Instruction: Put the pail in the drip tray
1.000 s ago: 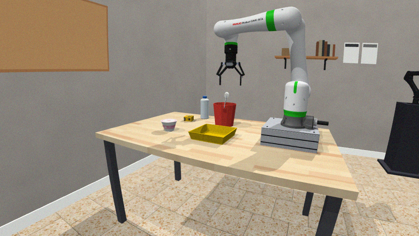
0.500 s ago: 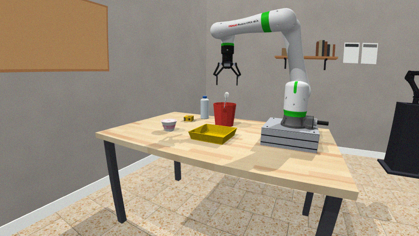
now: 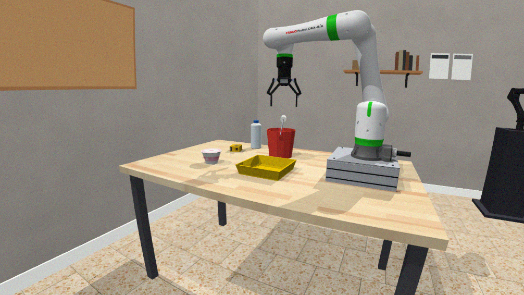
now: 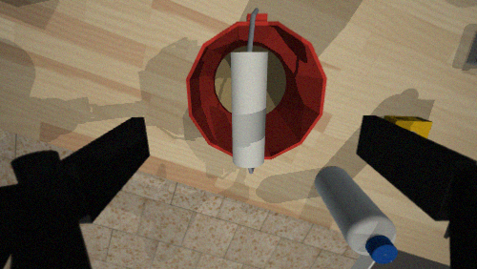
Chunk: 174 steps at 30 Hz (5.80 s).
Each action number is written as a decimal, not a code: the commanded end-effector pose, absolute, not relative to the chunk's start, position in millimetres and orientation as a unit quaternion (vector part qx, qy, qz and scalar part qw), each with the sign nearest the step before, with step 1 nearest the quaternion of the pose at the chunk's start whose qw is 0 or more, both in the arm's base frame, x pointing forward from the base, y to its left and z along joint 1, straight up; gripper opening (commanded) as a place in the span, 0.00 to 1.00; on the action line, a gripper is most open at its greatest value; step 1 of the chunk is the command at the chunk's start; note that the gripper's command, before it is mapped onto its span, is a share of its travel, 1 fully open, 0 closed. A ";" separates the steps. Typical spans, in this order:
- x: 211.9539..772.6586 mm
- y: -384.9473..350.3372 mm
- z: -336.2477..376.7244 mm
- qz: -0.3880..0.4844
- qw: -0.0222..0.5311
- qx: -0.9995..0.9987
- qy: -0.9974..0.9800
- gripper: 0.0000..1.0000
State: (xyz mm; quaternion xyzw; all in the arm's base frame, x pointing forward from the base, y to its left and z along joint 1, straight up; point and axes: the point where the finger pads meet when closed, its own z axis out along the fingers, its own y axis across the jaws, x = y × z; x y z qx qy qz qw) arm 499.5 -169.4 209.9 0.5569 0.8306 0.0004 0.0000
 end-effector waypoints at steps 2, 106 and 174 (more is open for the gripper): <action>499.9 -169.7 211.0 0.001 0.001 0.557 0.831 1.00; 500.3 -169.7 131.1 0.001 0.001 0.557 0.831 1.00; 500.3 -169.7 145.7 0.001 0.001 0.557 0.831 0.10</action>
